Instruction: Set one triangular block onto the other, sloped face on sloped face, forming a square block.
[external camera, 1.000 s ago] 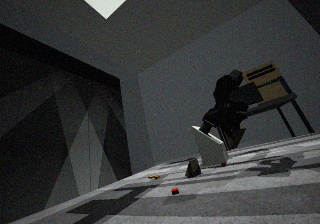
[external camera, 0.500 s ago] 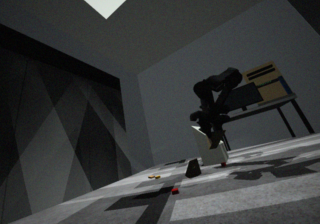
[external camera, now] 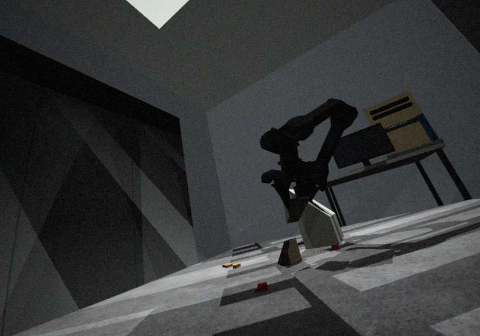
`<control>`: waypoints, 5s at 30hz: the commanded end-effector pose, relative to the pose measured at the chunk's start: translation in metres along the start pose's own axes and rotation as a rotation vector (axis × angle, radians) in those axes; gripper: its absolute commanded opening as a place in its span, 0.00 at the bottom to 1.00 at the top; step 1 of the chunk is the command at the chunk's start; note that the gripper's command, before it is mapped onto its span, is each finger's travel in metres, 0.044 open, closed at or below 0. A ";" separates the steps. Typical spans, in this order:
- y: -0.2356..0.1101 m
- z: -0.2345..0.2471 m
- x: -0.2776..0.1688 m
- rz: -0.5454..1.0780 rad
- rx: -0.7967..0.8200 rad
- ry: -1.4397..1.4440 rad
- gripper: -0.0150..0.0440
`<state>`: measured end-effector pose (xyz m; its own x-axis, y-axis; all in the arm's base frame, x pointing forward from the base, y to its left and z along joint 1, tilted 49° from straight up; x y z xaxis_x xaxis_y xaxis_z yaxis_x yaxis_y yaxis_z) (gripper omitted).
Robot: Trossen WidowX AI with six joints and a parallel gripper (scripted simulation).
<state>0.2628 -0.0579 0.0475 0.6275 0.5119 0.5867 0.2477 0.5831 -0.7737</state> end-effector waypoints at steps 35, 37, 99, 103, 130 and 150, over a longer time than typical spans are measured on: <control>-0.003 -0.002 -0.167 -0.113 0.072 -0.023 0.25; -0.002 -0.001 -0.168 -0.114 0.072 -0.024 0.25; 0.095 0.015 -0.118 -0.124 0.074 -0.001 0.25; 0.097 0.015 -0.117 -0.124 0.074 -0.001 0.25; 0.113 0.019 -0.109 -0.125 0.075 0.001 0.25; 0.115 0.020 -0.107 -0.126 0.076 0.006 0.25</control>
<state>0.2093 -0.0338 -0.1005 0.5970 0.4352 0.6740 0.2653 0.6858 -0.6778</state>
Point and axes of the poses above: the point midway between the two fingers, 35 mm back from their tips, its own y axis out along the fingers, its own z axis across the jaws, x = y × z, the point moved 3 cm from there along -y, back along the fingers
